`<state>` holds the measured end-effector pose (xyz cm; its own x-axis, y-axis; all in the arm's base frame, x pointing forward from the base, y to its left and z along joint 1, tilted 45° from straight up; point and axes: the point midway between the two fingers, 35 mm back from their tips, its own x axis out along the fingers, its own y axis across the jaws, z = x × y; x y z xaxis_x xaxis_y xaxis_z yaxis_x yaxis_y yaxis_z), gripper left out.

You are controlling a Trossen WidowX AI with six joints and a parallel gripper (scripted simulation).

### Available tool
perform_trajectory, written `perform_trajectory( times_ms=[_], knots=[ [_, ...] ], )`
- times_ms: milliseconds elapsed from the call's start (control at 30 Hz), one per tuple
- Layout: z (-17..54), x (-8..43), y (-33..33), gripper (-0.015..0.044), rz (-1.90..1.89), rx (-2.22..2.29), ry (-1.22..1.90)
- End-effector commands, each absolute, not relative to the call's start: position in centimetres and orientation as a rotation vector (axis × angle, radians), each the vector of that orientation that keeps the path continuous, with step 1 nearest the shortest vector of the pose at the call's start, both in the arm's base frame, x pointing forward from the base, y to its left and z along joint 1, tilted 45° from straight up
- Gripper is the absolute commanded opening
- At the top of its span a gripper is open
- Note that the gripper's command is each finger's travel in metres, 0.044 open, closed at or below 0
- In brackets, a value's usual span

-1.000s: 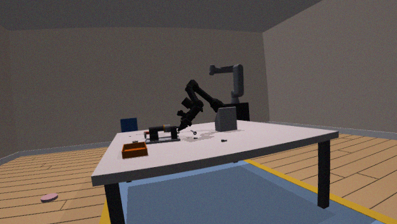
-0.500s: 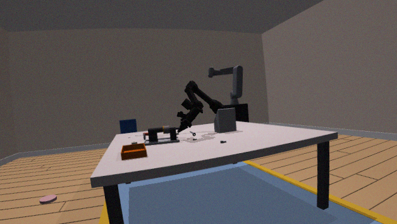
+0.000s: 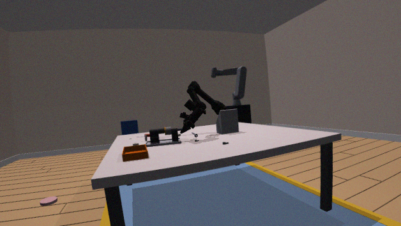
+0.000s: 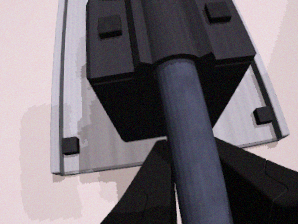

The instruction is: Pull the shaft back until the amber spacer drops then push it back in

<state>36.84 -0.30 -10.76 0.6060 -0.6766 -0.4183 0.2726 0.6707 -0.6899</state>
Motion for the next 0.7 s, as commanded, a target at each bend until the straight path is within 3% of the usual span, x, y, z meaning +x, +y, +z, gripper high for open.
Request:
perform_trajectory(
  times_ms=[0, 667],
  knots=[
    [-10.75, 36.67, -0.30, 0.0000, -0.592, -0.622, 0.727],
    [-10.78, 36.48, -0.24, 0.0000, -0.592, -0.622, 0.727]
  ],
)
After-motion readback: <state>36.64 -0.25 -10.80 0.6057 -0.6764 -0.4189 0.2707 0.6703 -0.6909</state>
